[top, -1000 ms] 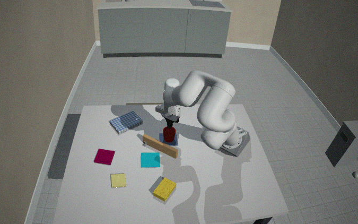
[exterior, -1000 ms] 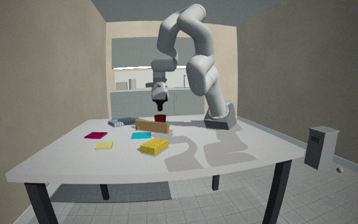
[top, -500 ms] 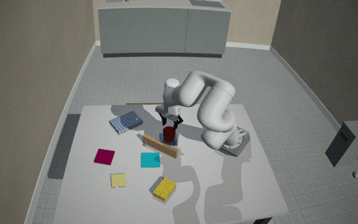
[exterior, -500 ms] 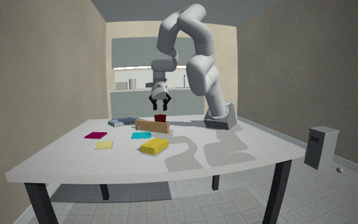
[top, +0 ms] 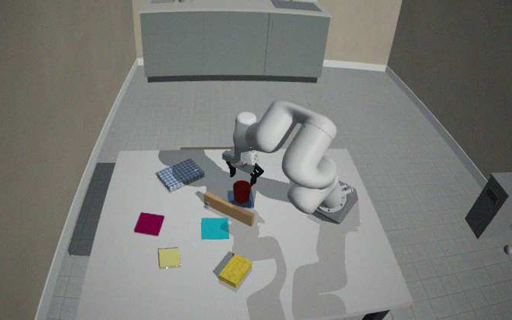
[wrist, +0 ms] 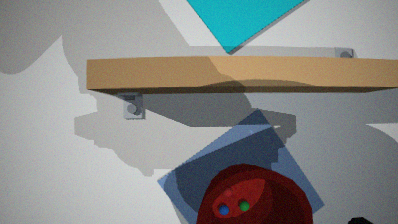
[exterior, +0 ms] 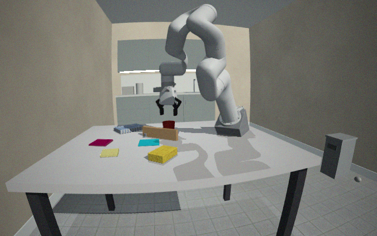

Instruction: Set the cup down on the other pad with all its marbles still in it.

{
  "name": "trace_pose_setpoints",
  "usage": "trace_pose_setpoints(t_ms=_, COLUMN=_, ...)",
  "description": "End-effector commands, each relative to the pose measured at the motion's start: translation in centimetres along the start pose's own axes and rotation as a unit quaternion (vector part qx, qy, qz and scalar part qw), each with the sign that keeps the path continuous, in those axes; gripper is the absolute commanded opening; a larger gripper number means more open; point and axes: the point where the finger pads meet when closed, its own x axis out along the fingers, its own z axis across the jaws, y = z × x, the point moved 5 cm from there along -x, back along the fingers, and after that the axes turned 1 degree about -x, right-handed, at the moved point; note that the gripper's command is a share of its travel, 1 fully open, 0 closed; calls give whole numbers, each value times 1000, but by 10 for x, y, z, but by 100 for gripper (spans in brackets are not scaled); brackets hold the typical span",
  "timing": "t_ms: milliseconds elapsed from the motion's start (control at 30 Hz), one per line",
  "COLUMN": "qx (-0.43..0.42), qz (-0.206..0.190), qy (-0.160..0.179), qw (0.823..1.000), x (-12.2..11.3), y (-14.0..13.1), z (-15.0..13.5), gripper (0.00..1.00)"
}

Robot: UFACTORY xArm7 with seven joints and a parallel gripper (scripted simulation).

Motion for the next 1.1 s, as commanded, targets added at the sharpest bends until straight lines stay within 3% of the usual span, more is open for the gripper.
trace_pose_setpoints(t_ms=0, qx=0, qz=0, qy=-2, qw=1000, x=-1, y=0, z=1, gripper=100)
trace_pose_setpoints(t_ms=600, qx=0, qz=-1, qy=-2, qw=1000, x=1, y=0, z=1, gripper=100)
trace_pose_setpoints(t_ms=1067, qx=1, qz=-1, qy=-2, qw=1000, x=37, y=-1, z=2, gripper=100)
